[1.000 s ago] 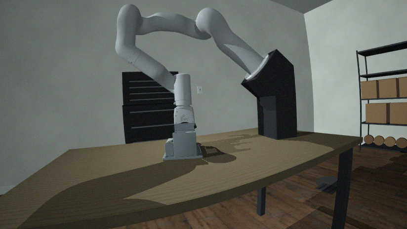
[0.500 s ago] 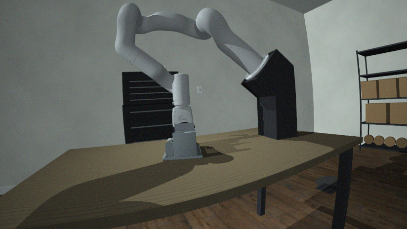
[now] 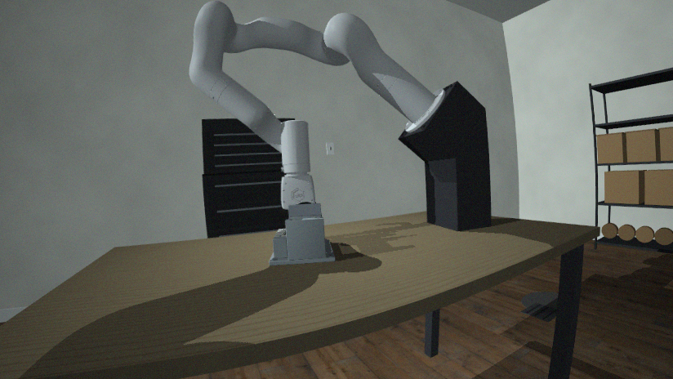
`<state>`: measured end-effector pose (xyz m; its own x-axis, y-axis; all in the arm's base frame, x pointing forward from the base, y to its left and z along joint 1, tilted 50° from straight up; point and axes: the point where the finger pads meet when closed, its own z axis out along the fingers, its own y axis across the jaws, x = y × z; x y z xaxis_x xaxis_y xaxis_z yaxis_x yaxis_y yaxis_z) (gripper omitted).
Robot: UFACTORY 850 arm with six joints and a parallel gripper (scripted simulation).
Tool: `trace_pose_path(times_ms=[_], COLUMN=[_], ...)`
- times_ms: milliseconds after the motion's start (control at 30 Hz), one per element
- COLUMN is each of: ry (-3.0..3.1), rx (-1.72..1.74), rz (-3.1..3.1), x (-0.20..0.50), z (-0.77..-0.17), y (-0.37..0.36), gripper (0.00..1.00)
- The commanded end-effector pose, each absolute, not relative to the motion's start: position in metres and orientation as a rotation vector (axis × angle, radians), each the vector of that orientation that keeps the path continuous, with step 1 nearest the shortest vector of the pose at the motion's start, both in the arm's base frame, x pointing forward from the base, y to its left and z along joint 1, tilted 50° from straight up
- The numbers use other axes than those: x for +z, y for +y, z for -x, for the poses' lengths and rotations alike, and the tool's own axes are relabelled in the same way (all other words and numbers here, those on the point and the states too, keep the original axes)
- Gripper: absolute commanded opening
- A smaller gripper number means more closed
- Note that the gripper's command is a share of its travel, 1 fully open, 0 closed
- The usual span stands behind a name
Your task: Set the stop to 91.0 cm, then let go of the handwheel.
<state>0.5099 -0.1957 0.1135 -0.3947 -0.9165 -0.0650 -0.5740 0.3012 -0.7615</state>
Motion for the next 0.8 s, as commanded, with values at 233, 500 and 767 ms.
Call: trace_pose_path(times_ms=[233, 500, 767], ry=[2.077, 2.077, 2.077], rx=[-0.909, -0.909, -0.909], rz=[1.322, 1.322, 1.322], x=[0.126, 0.133, 0.142], z=[-0.508, -0.505, -0.498], y=[-0.196, -0.195, -0.193], gripper=[0.06, 0.06, 0.06])
